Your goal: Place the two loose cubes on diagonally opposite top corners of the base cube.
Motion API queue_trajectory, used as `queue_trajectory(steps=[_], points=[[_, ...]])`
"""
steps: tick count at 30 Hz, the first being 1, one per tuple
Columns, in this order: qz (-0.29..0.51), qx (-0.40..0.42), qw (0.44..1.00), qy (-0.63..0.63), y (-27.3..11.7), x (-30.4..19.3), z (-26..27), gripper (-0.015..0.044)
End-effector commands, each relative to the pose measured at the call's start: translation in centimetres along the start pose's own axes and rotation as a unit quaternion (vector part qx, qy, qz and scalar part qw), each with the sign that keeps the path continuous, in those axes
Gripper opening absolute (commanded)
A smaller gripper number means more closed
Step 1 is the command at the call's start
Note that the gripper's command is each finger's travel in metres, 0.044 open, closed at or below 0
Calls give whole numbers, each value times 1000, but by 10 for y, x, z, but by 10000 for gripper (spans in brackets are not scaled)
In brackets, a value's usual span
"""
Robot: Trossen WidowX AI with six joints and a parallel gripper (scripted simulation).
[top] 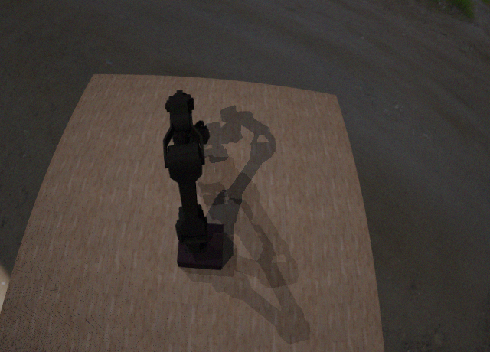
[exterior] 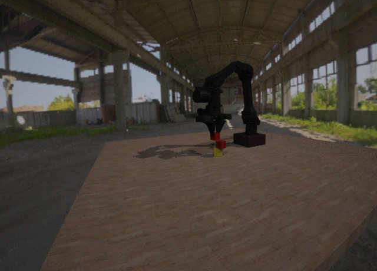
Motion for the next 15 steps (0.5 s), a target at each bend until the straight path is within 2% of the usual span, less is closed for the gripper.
queue_trajectory(steps=[1,15], points=[[-2,-1,1000,2,2,0,-1,105],[-2,-1,1000,4,26,1,1,105]])
Point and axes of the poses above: the point midway between the two fingers, 35 mm back from their tips, its own y axis out along the fingers, its own z axis across the jaws, x = y × z, the point moved 6 cm from there along -y, back along the fingers, and after that the axes turned 3 degrees about -y, right-handed, at the moved point
